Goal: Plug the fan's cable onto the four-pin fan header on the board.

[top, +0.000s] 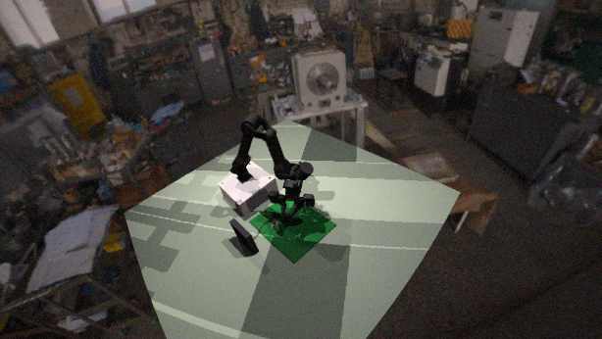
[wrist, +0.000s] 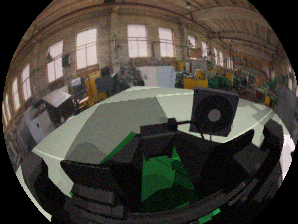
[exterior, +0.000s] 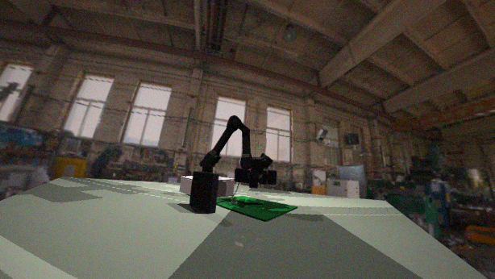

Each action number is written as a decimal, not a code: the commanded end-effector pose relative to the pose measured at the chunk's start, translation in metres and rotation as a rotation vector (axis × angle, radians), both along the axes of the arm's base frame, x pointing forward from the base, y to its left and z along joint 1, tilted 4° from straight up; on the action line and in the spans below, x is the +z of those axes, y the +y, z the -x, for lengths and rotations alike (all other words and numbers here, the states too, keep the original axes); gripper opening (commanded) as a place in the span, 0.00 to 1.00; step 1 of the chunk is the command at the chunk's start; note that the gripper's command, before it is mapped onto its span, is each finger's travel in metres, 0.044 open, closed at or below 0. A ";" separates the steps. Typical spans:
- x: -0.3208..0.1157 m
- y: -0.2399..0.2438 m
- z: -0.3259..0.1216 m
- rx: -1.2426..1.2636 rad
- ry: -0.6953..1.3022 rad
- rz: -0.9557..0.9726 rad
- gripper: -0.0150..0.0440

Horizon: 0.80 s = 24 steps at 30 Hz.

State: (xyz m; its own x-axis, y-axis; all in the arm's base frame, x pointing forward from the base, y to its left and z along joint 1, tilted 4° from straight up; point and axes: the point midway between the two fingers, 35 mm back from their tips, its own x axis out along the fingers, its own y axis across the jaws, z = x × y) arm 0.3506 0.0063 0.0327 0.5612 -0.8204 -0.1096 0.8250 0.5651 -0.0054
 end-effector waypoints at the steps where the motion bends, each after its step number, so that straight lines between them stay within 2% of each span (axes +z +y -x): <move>1: -0.004 -0.001 0.001 0.000 0.004 0.002 0.25; 24: -0.012 -0.003 0.003 0.000 0.005 0.003 0.25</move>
